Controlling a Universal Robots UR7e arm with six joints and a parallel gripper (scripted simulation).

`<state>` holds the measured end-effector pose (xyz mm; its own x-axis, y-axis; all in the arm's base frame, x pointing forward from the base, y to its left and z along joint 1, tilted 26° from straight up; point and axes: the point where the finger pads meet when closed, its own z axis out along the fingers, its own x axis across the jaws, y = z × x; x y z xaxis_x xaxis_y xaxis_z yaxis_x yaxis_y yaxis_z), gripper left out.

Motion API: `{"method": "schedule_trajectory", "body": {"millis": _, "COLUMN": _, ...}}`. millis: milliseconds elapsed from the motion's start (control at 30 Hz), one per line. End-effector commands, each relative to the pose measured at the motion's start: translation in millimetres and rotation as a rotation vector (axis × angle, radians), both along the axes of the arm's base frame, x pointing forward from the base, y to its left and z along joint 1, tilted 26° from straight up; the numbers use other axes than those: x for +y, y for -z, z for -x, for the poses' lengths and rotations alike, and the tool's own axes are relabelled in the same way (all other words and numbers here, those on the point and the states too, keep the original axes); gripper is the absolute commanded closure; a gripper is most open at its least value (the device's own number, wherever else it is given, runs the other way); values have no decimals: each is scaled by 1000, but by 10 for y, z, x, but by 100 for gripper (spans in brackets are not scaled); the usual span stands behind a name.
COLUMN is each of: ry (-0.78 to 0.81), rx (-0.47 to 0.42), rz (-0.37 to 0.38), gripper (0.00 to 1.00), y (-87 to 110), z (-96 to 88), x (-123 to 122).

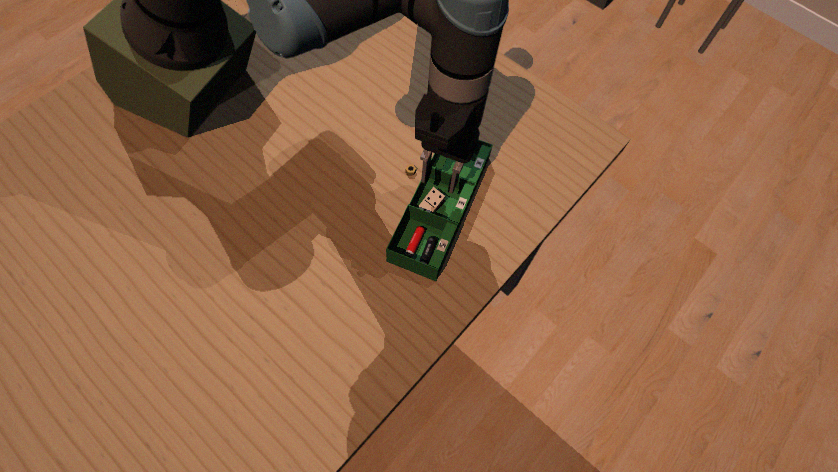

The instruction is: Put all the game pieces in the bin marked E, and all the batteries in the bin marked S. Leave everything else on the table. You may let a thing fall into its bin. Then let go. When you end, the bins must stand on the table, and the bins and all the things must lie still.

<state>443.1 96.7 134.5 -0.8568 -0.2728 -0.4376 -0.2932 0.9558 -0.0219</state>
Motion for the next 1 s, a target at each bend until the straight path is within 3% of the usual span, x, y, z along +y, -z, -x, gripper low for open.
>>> {"method": "schedule_trajectory", "body": {"millis": 0, "ry": 0, "rx": -3, "rz": 0, "gripper": 0, "y": -135, "z": 55, "x": -15}}
{"method": "schedule_trajectory", "body": {"millis": 967, "ry": 0, "rx": -3, "rz": 0, "gripper": 0, "y": -1034, "z": 481, "x": -125}}
